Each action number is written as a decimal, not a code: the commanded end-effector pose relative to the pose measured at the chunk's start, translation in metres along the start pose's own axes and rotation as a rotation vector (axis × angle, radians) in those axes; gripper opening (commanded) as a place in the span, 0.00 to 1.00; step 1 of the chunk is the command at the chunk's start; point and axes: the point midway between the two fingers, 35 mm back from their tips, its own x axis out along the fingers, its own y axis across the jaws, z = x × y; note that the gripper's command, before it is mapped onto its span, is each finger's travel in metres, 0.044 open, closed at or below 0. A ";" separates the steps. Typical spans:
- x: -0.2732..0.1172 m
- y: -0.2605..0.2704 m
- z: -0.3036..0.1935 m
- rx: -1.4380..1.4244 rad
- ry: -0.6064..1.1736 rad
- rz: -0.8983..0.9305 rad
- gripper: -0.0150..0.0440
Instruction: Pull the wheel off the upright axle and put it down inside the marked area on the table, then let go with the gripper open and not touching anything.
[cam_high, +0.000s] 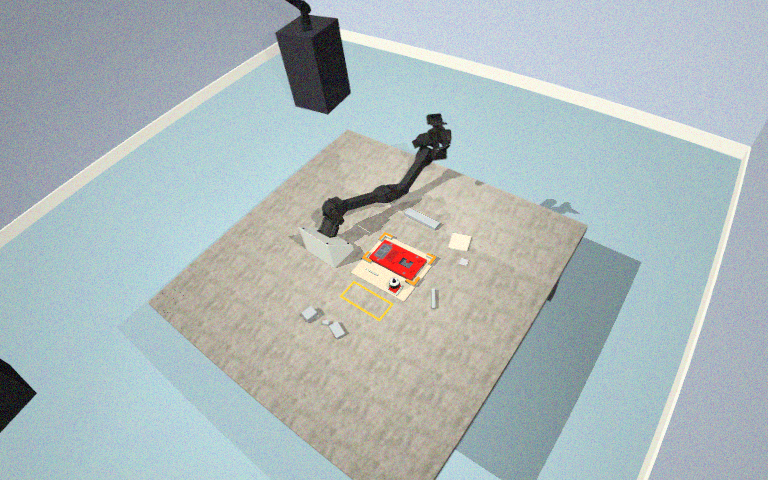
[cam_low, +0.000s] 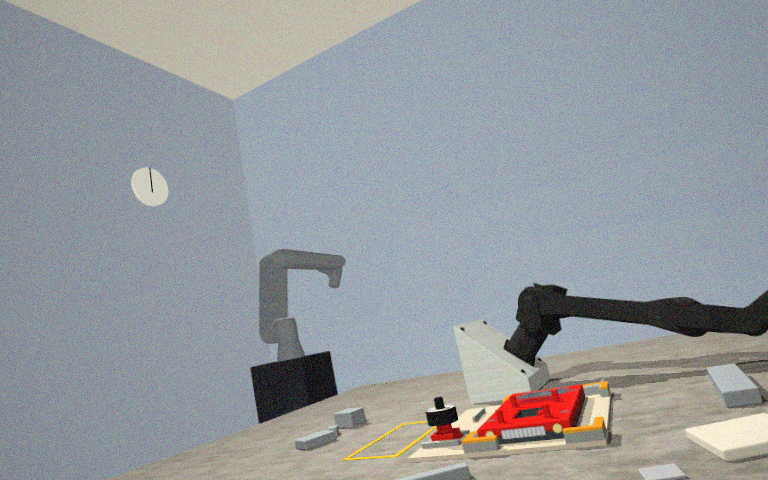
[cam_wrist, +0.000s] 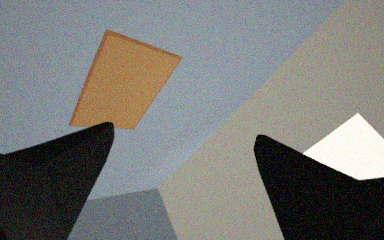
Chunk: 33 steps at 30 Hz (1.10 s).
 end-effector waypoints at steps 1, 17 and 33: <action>0.000 -0.002 -0.002 0.005 0.001 0.000 0.89; 0.068 -0.126 -0.176 0.515 0.078 0.192 0.76; 0.195 -0.046 -0.319 0.877 0.219 0.654 0.76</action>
